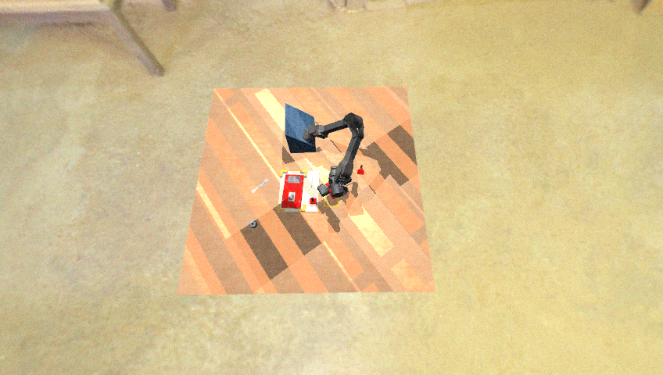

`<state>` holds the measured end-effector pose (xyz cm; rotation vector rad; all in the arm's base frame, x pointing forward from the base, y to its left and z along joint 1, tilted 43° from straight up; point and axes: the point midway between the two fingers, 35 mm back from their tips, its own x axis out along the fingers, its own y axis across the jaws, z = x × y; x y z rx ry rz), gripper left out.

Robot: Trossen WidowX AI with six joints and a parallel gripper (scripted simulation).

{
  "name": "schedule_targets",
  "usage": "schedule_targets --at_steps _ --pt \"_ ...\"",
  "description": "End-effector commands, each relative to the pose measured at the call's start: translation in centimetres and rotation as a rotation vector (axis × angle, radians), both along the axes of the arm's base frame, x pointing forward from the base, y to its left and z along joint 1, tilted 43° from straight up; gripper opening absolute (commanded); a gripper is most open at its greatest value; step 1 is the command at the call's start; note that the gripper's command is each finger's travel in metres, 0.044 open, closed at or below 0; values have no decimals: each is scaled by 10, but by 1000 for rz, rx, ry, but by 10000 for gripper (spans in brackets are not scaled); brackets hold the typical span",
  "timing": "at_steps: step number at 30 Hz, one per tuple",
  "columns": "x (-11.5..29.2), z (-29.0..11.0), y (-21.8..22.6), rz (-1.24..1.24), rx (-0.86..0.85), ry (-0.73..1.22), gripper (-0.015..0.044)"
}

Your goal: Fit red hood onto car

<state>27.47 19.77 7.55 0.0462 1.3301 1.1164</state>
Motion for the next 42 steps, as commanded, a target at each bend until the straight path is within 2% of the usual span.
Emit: schedule_targets --at_steps 1,26,42 --pt "6 15 -8 1 12 -18 0" --pt "14 53 -43 1 10 -18 0" --pt "43 16 -77 -121 -41 75 0"
